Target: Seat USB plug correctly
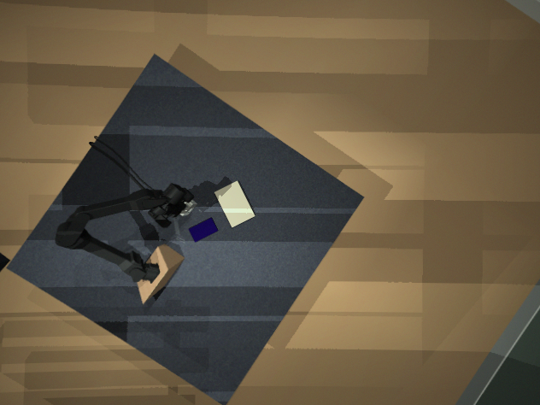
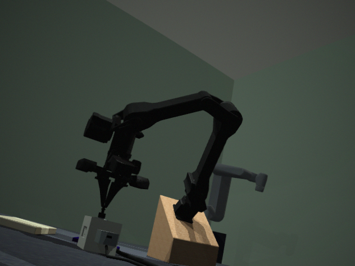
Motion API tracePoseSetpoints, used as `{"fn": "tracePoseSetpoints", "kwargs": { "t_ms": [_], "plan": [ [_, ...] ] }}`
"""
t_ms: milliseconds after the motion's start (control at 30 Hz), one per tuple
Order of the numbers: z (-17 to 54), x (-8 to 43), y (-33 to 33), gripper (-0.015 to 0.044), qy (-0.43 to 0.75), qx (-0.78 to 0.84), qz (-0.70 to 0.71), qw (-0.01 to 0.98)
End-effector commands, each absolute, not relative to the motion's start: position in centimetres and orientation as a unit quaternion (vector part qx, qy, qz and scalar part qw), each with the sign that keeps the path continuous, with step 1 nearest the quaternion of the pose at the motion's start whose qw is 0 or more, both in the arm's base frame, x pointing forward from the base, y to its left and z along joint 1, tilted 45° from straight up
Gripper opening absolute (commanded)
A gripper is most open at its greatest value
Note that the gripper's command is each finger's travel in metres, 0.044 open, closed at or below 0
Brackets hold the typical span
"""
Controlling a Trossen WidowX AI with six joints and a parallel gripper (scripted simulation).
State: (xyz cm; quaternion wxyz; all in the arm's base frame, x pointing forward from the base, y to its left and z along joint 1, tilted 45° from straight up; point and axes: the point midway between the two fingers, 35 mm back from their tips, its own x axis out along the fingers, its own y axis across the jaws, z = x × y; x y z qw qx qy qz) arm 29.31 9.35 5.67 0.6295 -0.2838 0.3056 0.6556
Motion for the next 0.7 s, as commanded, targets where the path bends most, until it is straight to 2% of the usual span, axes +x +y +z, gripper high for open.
{"fn": "tracePoseSetpoints", "kwargs": {
  "t_ms": [0, 667],
  "plan": [
    [5.56, 29.28, 9.51, 0.0, 0.307, -0.282, 0.656, 0.629],
    [5.4, 29.27, 9.68, 0.0, 0.307, -0.282, 0.656, 0.629]
  ]
}}
